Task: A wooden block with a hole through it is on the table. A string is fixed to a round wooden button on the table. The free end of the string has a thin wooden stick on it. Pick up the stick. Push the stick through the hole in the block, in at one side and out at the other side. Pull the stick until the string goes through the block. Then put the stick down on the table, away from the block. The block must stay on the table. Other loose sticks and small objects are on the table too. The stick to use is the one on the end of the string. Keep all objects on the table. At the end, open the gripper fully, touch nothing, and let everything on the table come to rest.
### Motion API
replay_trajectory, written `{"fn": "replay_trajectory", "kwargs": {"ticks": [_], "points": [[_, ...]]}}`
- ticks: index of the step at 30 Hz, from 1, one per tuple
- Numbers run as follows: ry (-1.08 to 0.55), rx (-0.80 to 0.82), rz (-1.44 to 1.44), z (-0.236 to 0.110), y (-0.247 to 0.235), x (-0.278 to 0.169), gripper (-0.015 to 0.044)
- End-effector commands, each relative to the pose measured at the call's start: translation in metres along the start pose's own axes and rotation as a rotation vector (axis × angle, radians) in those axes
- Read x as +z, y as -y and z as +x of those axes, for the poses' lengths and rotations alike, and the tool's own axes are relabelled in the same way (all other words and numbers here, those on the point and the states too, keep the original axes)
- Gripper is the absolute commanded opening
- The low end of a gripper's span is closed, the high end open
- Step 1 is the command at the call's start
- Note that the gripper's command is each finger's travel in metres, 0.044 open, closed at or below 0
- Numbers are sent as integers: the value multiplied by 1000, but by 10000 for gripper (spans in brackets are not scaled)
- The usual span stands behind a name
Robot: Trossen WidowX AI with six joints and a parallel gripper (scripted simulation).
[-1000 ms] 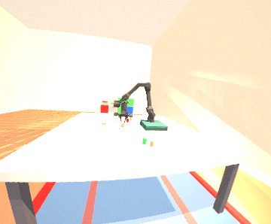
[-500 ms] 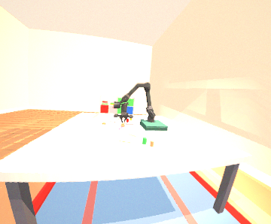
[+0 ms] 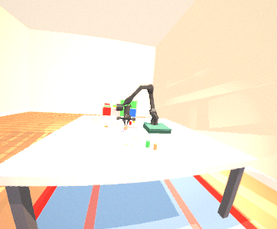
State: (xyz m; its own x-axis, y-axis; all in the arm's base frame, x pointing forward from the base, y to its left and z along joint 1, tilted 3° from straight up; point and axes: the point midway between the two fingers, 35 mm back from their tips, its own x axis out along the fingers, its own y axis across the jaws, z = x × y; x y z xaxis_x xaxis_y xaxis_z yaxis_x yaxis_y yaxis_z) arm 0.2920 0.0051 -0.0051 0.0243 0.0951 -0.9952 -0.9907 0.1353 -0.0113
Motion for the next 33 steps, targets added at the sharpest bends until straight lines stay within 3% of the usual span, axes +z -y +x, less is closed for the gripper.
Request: {"fn": "replay_trajectory", "kwargs": {"ticks": [1,33], "points": [[39,0,10,2,-1,-1,0],[34,-5,9,-1,-3,-41,0]]}}
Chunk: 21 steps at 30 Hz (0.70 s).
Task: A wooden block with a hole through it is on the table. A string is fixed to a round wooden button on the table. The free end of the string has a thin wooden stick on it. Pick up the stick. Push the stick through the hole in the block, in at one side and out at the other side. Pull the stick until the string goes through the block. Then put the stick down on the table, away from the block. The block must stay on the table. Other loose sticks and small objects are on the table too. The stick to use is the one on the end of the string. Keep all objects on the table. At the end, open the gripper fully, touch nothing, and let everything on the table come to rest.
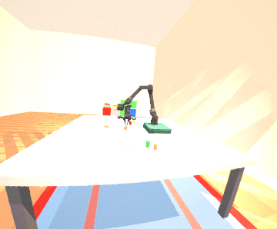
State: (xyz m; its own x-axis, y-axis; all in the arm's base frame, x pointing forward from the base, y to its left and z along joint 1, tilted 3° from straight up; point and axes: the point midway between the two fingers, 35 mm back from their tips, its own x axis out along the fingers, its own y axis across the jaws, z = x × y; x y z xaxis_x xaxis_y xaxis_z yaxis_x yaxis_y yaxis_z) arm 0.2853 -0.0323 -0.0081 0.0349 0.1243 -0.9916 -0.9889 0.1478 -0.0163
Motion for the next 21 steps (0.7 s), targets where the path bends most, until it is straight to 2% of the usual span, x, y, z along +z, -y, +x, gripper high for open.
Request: {"fn": "replay_trajectory", "kwargs": {"ticks": [1,21], "points": [[2,1,-2,-1,-1,-5,0],[0,-6,7,-2,0,-31,0]]}}
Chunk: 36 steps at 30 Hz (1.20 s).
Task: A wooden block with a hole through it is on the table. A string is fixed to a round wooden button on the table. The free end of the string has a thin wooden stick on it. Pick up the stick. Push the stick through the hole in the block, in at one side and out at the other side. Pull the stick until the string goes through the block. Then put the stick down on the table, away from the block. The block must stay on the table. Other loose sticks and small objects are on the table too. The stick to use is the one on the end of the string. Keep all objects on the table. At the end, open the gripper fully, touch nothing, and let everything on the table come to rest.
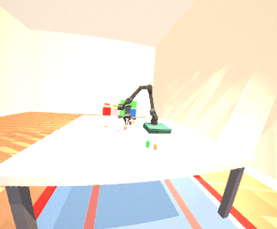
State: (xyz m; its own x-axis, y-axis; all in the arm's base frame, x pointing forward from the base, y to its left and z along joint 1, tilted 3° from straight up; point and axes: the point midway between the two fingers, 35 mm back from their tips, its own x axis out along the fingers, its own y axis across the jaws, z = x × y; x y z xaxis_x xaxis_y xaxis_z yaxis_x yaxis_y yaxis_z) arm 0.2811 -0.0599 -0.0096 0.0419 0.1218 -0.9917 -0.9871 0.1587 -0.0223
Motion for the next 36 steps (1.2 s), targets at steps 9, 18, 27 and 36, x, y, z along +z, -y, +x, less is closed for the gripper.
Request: {"fn": "replay_trajectory", "kwargs": {"ticks": [9,18,27,36], "points": [[0,-2,-4,-1,0,-15,0],[0,-5,-4,-4,1,-24,0],[1,13,2,8,0,-39,0],[1,13,2,8,0,-39,0]]}}
